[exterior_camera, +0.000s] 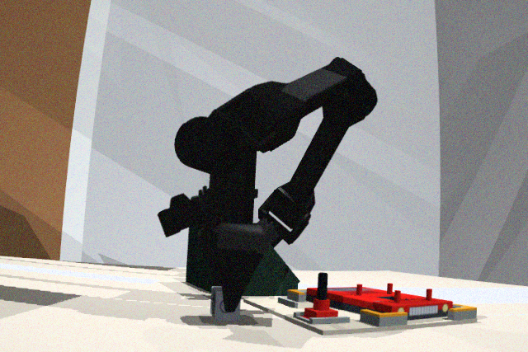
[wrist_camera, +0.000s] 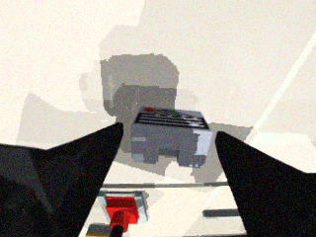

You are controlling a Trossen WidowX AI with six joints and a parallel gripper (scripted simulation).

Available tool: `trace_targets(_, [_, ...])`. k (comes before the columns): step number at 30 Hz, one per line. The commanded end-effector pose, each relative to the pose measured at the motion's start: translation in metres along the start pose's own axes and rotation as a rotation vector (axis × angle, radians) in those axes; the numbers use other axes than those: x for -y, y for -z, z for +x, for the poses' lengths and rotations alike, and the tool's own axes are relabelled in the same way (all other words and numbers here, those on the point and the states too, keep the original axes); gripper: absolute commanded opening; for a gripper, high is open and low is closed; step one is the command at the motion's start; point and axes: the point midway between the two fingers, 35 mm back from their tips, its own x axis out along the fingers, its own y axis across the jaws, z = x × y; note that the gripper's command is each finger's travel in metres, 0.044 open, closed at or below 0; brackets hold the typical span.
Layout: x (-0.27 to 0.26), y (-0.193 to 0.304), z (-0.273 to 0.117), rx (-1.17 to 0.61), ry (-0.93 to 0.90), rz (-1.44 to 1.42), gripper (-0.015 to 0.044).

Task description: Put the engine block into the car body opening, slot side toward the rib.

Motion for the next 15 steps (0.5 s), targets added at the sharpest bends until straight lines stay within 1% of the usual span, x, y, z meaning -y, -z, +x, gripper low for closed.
trace_targets(1, [0.0,0.0,0.001,0.002,0.004,-0.001,0.044])
trace_targets(7, [0.0,0.0,-0.003,-0.002,0.007,0.001,0.044])
trace_targets(15, [-0.001,-0.001,-0.038,-0.002,0.013,0.002,0.044])
